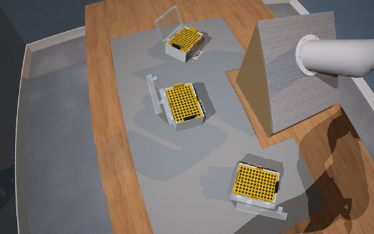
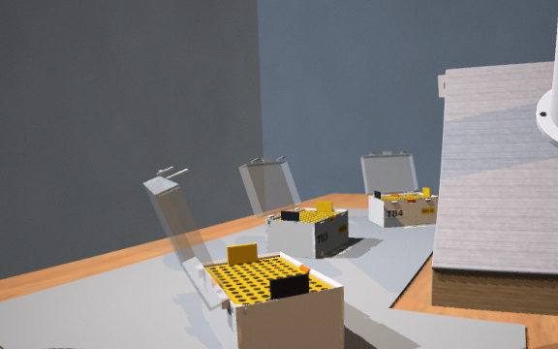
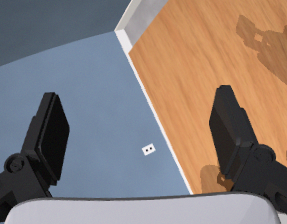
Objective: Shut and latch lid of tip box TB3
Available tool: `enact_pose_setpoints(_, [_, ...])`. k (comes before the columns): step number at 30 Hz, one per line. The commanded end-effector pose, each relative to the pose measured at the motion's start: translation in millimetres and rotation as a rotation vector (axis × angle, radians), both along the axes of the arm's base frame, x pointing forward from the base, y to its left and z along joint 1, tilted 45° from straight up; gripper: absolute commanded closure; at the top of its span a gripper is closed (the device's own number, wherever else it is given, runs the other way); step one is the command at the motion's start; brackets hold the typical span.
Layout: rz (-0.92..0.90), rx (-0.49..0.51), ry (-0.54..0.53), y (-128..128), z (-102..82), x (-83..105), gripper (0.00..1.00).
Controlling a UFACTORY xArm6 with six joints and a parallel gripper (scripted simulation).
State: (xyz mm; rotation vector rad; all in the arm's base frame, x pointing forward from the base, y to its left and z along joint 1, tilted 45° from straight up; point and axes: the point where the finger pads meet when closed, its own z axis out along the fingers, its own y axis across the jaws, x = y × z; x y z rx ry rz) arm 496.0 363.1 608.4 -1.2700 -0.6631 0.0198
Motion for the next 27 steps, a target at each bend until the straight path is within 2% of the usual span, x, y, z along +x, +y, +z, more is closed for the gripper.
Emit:
enact_pose_setpoints(1, [-0.002, 0.001, -0.004, -1.1, 1.8, -0.2, 0.0])
enact_pose_setpoints(17, [-0.002, 0.001, -0.004, -1.1, 1.8, -0.2, 0.0])
enact_pose_setpoints(22, [-0.119, -0.051, 0.072, -9.6, -11.9, 19.0, 0.0])
enact_pose_setpoints(27, [-0.119, -0.051, 0.072, -18.1, -25.6, 38.0, 0.0])
